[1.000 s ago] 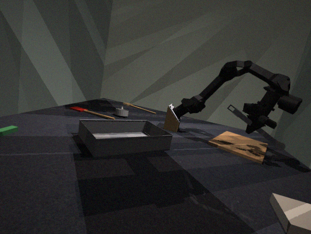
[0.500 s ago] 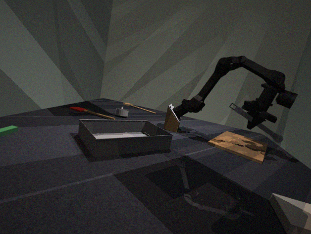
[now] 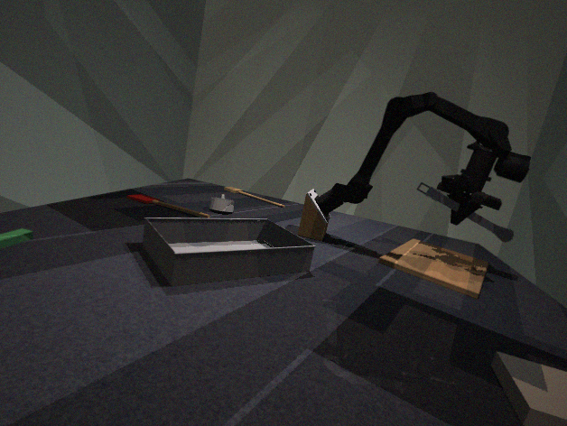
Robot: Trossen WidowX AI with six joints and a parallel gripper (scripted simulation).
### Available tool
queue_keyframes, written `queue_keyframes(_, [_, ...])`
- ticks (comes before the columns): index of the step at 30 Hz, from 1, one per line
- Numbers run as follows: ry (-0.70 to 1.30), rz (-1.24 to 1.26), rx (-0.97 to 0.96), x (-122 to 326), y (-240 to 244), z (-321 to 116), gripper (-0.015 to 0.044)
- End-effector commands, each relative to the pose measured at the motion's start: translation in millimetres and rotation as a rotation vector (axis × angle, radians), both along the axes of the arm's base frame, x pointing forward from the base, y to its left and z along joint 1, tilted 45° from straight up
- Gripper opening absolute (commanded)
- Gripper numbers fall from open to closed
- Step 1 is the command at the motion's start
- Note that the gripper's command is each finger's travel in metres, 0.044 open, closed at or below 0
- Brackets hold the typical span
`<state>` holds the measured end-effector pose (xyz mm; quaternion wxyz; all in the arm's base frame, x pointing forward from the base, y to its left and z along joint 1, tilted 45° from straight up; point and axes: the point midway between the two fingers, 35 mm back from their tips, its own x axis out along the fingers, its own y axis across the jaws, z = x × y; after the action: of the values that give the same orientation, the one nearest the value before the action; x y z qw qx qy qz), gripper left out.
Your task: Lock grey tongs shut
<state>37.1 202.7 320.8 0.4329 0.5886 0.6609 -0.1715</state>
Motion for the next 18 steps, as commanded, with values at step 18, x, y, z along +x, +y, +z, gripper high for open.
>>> queue_keyframes(18, [0.015, 0.037, 0.128, -30.7, -20.7, 16.3, -0.0150])
